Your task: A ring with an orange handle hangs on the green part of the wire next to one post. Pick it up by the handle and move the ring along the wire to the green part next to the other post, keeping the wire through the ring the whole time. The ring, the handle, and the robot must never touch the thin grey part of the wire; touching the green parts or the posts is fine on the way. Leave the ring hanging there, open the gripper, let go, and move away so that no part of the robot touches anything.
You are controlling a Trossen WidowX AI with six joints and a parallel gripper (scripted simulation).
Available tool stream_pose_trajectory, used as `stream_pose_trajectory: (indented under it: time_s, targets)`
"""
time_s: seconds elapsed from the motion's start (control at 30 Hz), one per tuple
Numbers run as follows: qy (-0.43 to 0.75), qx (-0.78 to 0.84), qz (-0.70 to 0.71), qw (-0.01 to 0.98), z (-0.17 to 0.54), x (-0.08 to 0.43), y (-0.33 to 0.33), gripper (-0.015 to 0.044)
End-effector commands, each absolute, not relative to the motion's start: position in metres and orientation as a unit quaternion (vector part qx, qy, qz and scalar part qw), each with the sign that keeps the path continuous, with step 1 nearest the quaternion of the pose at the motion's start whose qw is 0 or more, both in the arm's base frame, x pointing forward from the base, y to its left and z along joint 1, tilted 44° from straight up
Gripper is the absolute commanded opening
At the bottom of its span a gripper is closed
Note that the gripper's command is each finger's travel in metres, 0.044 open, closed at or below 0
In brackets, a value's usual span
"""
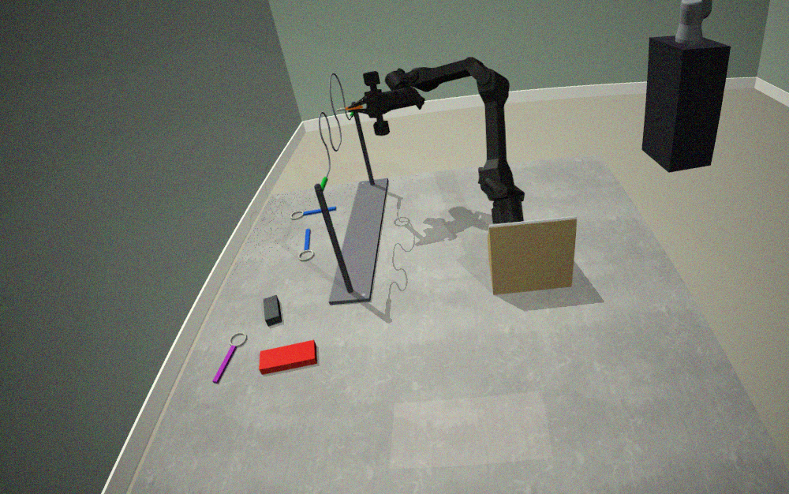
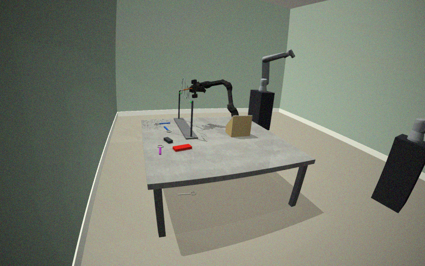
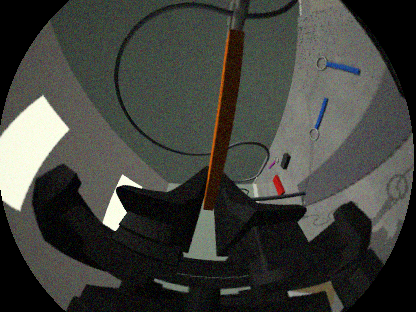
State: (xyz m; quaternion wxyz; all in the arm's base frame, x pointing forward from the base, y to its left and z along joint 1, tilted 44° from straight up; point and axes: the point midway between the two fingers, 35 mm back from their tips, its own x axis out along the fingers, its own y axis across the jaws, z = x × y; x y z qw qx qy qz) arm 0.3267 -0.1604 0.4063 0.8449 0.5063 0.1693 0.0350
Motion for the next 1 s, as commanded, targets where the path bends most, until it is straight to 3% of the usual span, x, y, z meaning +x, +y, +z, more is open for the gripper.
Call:
stream_pose_trajectory:
  time_s: [0.0,0.97]
  targets:
    - [0.165,0.520,0.045,0.837,0.415,0.327,-0.155,-0.0150]
    - [0.172,0.506,0.036,0.844,0.437,0.328,-0.148,-0.0150]
